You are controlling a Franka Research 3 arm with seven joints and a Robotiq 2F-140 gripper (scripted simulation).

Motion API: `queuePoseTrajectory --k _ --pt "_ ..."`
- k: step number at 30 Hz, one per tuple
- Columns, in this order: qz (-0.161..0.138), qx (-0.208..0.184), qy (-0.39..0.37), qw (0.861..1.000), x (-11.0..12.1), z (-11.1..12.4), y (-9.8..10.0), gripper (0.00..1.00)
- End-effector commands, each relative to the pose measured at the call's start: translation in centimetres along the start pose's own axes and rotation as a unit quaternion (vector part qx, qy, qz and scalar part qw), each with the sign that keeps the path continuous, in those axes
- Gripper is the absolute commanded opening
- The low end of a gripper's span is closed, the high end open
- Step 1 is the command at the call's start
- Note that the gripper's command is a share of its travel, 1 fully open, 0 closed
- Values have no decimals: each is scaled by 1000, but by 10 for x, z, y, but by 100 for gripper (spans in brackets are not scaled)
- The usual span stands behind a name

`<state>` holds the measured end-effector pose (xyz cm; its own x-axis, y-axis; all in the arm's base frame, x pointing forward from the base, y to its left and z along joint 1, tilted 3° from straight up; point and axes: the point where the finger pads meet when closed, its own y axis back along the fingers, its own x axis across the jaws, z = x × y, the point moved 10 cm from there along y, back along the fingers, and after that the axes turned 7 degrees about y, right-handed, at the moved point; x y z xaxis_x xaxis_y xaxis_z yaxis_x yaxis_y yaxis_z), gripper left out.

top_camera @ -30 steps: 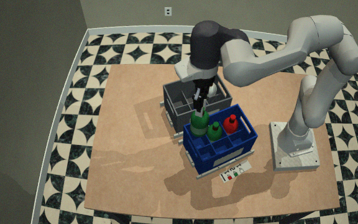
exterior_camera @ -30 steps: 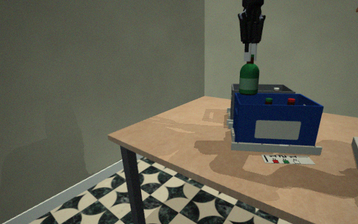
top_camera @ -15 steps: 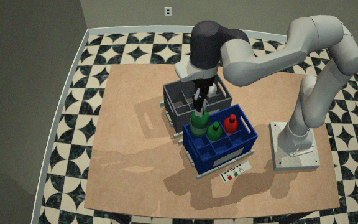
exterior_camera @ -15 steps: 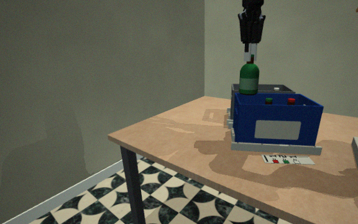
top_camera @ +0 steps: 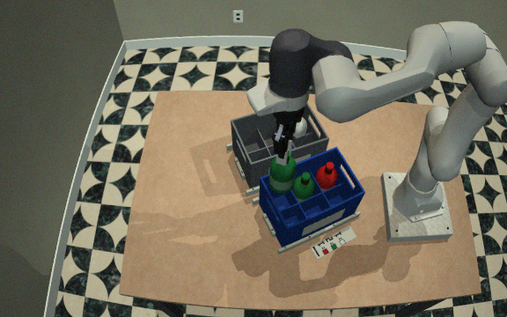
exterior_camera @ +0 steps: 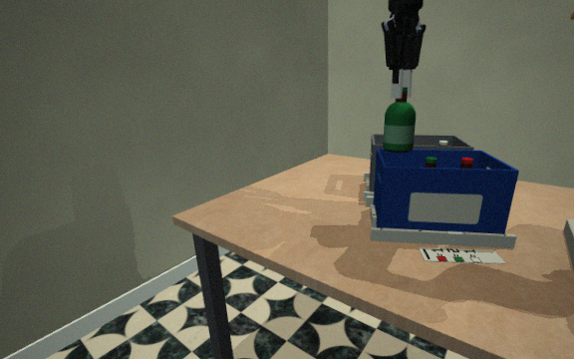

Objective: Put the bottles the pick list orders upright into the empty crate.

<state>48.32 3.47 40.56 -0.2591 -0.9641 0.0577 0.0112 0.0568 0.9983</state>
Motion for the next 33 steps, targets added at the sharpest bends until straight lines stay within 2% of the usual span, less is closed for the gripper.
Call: queuePoseTrajectory --k 1,15,33 --pt "-1 6 0 1000 1 -3 5 0" --pt "-1 6 0 1000 1 -3 5 0" --pt "-1 6 0 1000 1 -3 -11 0"
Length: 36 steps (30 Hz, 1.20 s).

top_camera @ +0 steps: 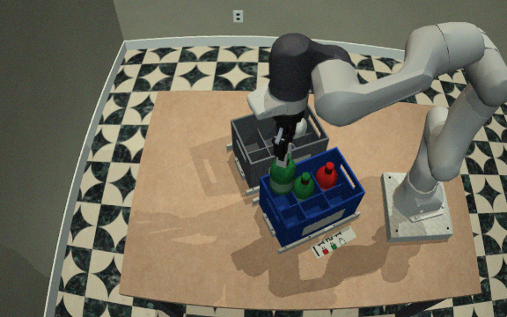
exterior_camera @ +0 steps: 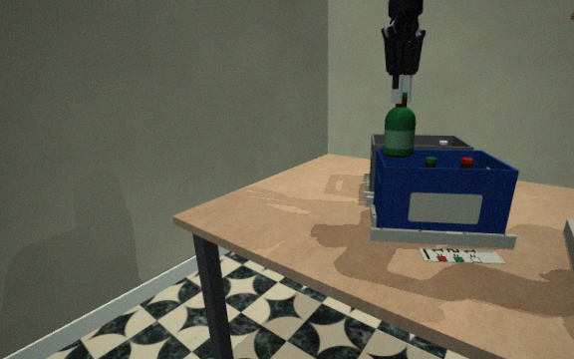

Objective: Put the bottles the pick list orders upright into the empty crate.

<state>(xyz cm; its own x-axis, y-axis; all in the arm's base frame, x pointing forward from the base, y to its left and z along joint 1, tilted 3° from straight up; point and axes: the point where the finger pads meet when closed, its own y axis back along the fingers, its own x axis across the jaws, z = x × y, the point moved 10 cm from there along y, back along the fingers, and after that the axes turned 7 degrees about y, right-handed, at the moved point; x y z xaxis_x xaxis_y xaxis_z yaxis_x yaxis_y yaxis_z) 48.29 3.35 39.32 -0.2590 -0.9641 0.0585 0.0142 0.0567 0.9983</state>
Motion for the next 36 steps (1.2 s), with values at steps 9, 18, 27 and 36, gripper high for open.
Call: queuePoseTrajectory --k 9,18,27,36 --pt "-1 8 0 1000 0 -4 -6 0" --pt "-1 8 0 1000 0 -4 -15 0" --pt "-1 8 0 1000 0 -4 -22 0" --pt "-1 8 0 1000 0 -5 -31 0"
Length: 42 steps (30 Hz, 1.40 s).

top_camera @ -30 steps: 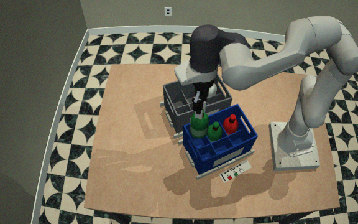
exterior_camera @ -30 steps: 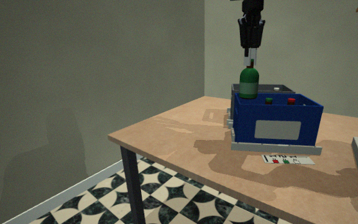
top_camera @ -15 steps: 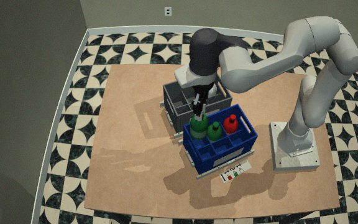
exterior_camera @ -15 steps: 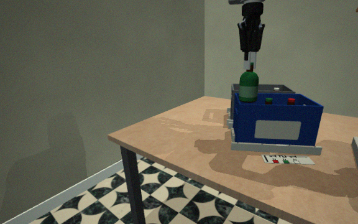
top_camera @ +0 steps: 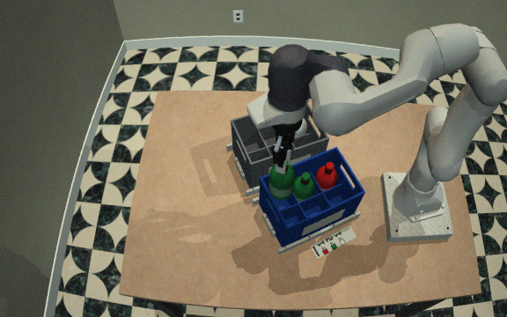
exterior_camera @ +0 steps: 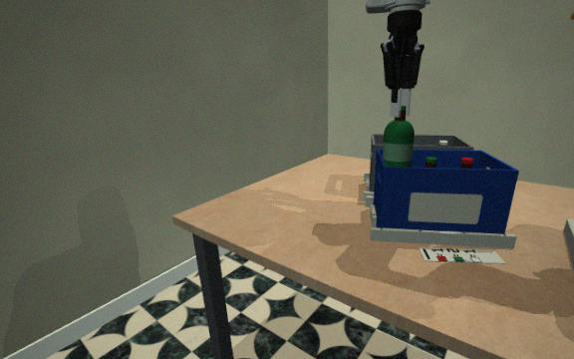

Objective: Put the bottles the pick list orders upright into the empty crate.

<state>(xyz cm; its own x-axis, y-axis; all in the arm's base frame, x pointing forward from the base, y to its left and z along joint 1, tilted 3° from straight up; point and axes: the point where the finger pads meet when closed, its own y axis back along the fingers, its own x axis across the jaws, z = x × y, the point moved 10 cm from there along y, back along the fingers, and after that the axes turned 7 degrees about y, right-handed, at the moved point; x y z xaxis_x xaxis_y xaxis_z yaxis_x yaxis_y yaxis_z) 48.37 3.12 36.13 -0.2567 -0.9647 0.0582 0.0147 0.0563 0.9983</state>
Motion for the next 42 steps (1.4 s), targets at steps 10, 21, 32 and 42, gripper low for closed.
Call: queuePoseTrajectory --k 10,21,32,42 --pt "-1 8 -2 1000 -1 -3 -7 0" --pt "-1 8 -2 1000 -1 -4 -16 0" --pt "-1 8 -2 1000 -2 -4 -27 0" --pt "-1 8 -2 1000 -2 -4 -35 0"
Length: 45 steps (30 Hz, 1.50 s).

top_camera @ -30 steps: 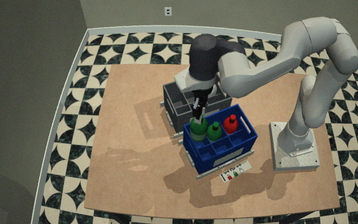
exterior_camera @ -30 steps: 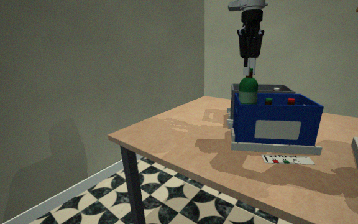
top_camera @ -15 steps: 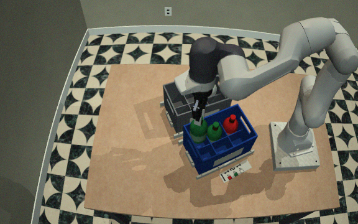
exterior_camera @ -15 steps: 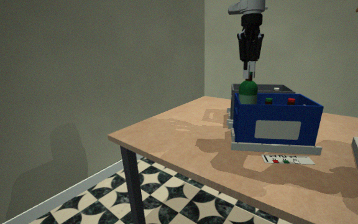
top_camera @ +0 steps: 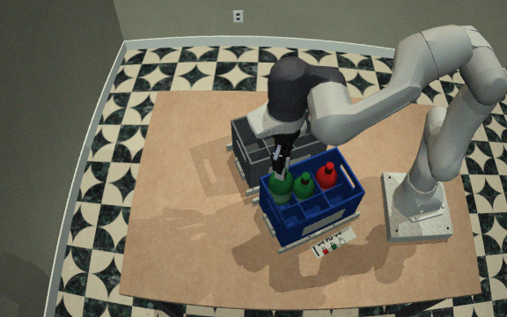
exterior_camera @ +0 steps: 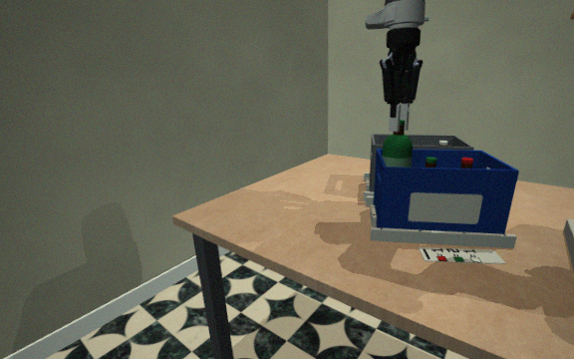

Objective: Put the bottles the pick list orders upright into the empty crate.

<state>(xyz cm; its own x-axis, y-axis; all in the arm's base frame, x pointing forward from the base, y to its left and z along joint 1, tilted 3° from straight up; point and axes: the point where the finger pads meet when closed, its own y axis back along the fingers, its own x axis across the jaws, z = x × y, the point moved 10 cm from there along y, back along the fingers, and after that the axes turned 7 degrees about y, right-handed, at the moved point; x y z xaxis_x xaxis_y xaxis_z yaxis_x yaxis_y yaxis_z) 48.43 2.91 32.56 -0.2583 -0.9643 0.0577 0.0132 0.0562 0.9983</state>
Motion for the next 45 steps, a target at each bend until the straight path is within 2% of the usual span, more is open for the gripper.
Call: queuePoseTrajectory --k 1,45 --pt "-1 7 -1 1000 -2 -3 0 0" --pt "-1 7 -1 1000 -2 -3 -38 0"
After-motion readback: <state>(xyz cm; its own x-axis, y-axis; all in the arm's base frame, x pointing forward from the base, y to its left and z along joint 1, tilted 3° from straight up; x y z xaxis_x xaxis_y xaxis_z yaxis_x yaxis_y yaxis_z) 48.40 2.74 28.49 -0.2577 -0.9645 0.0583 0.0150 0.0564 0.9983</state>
